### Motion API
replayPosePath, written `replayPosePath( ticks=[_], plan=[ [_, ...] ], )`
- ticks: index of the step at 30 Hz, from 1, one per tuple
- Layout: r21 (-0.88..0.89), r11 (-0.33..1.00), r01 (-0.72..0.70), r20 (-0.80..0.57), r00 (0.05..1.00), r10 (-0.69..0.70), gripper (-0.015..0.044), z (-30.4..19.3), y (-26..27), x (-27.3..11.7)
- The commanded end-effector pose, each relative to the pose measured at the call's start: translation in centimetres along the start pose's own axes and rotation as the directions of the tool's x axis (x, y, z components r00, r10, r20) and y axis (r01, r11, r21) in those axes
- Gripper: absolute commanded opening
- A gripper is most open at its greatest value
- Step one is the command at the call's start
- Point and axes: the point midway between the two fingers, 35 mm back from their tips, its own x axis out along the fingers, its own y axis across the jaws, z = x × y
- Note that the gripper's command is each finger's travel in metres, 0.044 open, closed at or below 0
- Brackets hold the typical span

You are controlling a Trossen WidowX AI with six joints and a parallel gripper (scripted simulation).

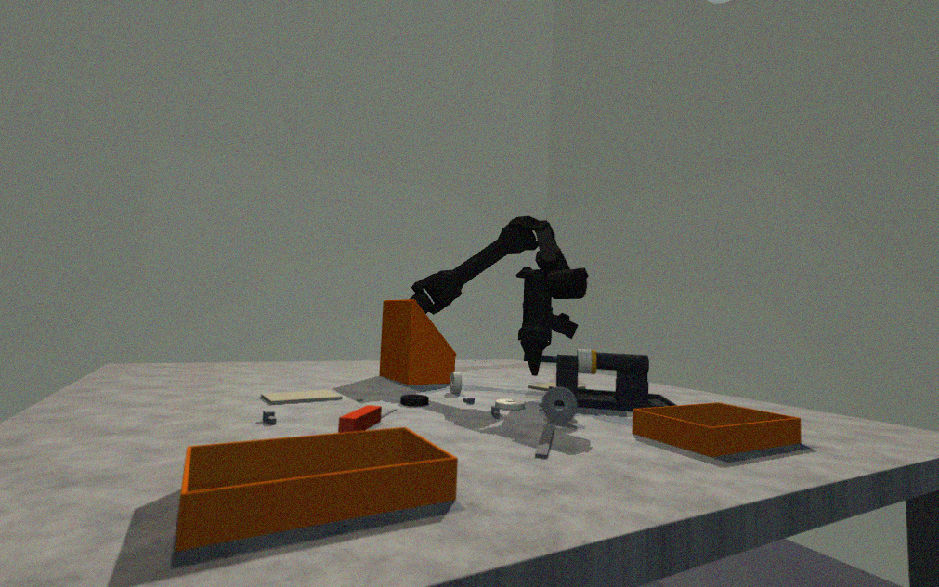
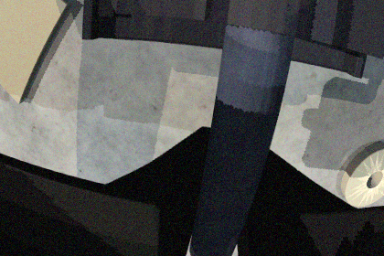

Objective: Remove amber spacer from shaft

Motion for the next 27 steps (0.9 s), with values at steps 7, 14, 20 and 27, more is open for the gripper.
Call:
replayPosePath(
  ticks=[7, 14, 20, 27],
  plan=[
    [-0.004, 1.0, -0.002, 0.0, 1.0, 0.002, 0.0, -0.13, 0.04, -0.02],
    [-0.004, 1.0, -0.002, 0.0, 1.0, 0.002, 0.0, -0.18, 0.04, -0.01],
    [-0.004, 1.0, -0.002, 0.0, 1.0, 0.002, 0.0, -0.23, 0.04, -0.01],
    [-0.004, 1.0, -0.002, 0.0, 1.0, 0.002, 0.0, -0.3, 0.04, -0.01]
  ],
)
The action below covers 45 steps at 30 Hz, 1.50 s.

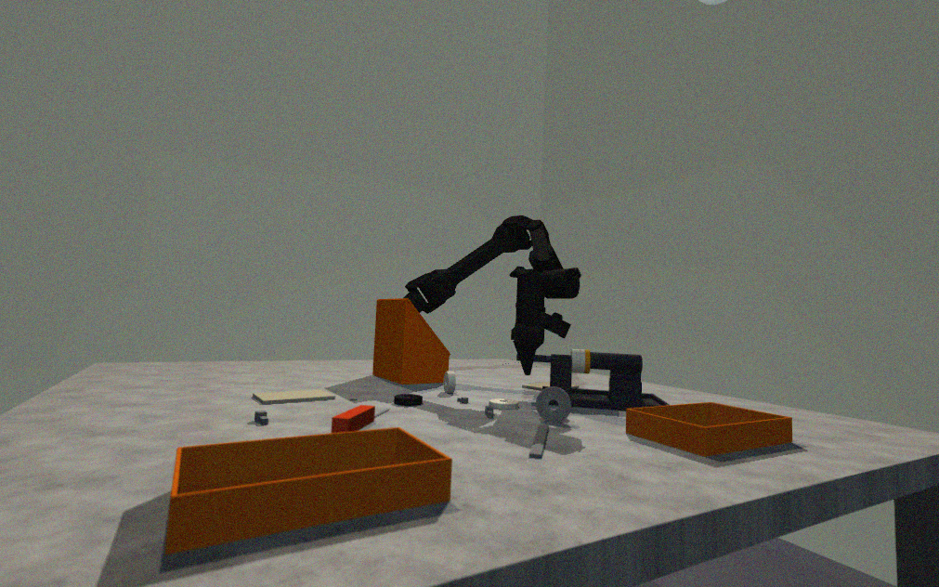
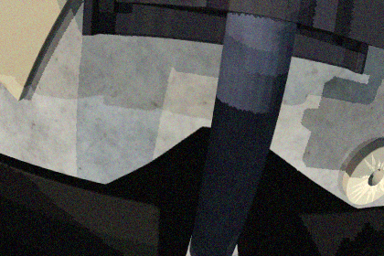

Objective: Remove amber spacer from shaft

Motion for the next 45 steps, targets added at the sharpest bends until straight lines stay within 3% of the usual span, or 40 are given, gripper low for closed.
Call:
replayPosePath(
  ticks=[1, 45],
  plan=[
    [-0.004, 1.0, -0.001, 0.0, 1.0, 0.001, 0.0, -0.07, 0.04, -0.02],
    [-0.004, 1.0, -0.001, 0.0, 1.0, 0.001, 0.0, -0.46, 0.04, -0.01]
  ],
)
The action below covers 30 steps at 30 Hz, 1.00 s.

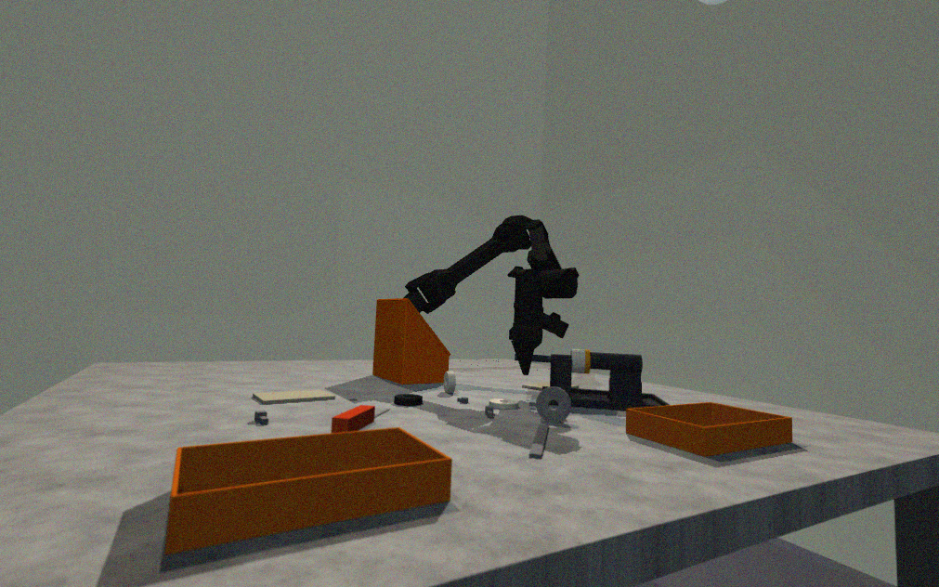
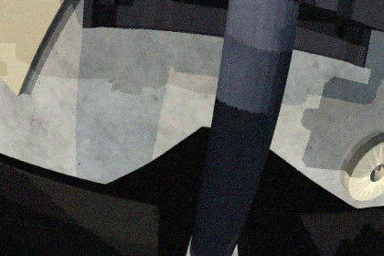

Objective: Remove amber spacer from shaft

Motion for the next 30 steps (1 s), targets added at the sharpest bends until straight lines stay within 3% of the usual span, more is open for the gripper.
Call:
replayPosePath(
  ticks=[1, 30],
  plan=[
    [-0.004, 1.0, -0.001, 0.0, 1.0, 0.001, 0.0, -0.08, 0.04, -0.02],
    [-0.004, 1.0, -0.001, 0.0, 1.0, 0.001, 0.0, -0.33, 0.04, -0.01]
  ],
)
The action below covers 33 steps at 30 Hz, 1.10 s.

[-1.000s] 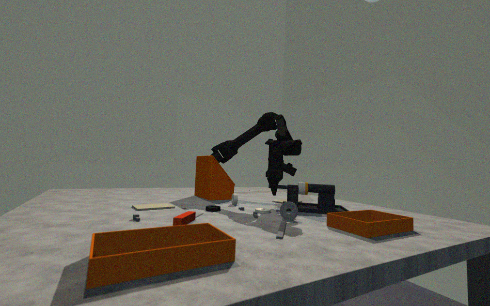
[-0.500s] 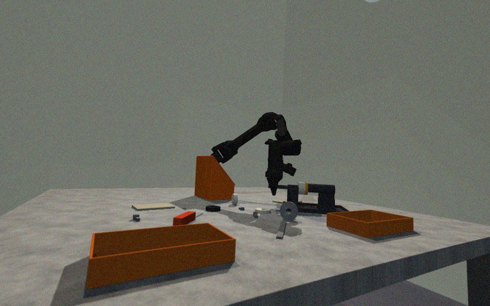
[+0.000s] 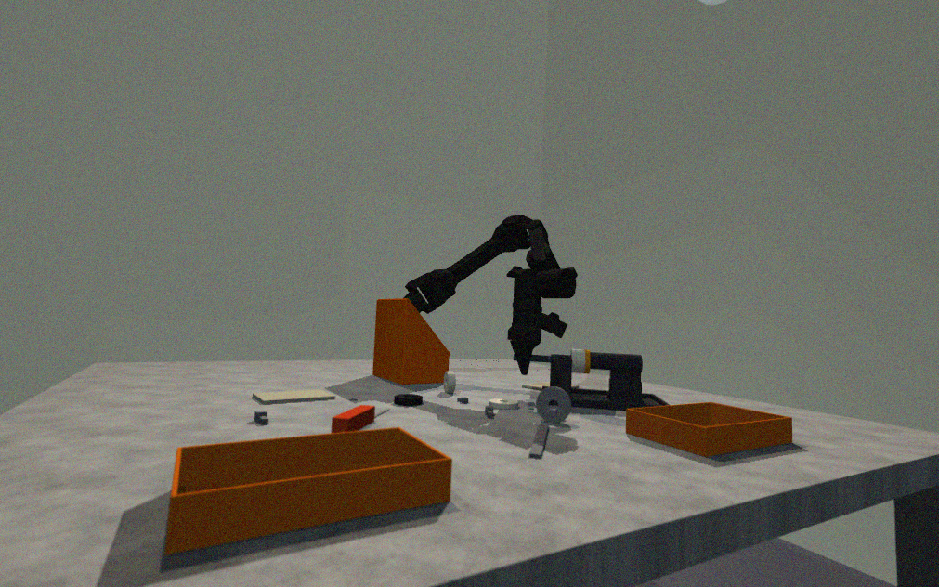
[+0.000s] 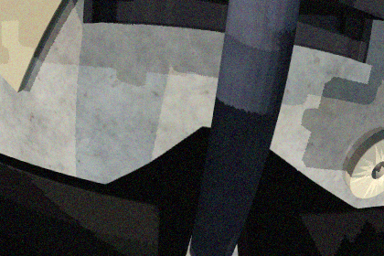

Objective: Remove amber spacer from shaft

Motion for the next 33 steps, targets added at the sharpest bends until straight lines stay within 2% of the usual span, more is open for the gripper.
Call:
replayPosePath(
  ticks=[1, 33],
  plan=[
    [-0.005, 1.0, -0.001, -0.001, 1.0, 0.001, 0.0, -0.09, 0.04, -0.02],
    [-0.004, 1.0, -0.001, -0.001, 1.0, 0.001, 0.0, -0.37, 0.03, -0.01]
  ],
)
